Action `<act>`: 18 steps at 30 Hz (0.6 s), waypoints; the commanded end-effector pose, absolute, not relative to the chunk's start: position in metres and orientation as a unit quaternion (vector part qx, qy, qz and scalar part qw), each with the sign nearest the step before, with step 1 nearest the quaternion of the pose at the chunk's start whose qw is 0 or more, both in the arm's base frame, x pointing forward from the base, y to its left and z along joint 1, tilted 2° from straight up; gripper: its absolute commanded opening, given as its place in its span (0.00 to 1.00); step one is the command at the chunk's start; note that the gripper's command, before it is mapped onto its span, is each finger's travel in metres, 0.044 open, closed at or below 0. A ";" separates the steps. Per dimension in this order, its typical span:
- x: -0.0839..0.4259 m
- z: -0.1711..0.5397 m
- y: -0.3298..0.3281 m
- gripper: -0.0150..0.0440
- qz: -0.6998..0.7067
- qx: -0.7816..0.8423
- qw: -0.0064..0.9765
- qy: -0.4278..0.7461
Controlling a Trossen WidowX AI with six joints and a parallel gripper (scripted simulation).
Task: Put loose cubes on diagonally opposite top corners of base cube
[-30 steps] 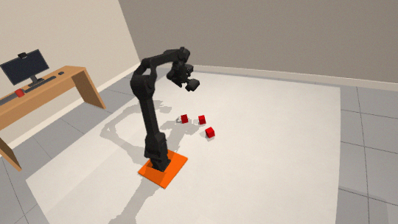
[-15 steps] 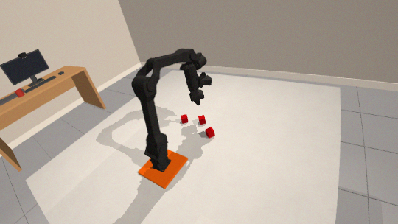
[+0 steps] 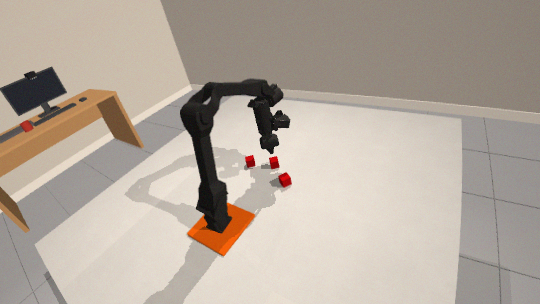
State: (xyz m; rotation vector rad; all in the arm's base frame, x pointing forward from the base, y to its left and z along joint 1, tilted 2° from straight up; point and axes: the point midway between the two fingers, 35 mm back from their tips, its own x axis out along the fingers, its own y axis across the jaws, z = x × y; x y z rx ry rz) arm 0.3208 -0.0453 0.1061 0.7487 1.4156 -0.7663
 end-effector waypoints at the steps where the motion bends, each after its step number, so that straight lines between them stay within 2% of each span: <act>1: 0.319 0.089 -0.046 0.70 -0.338 0.326 0.630 0.618; 18: 0.319 0.065 -0.047 0.70 -0.338 0.326 0.630 0.618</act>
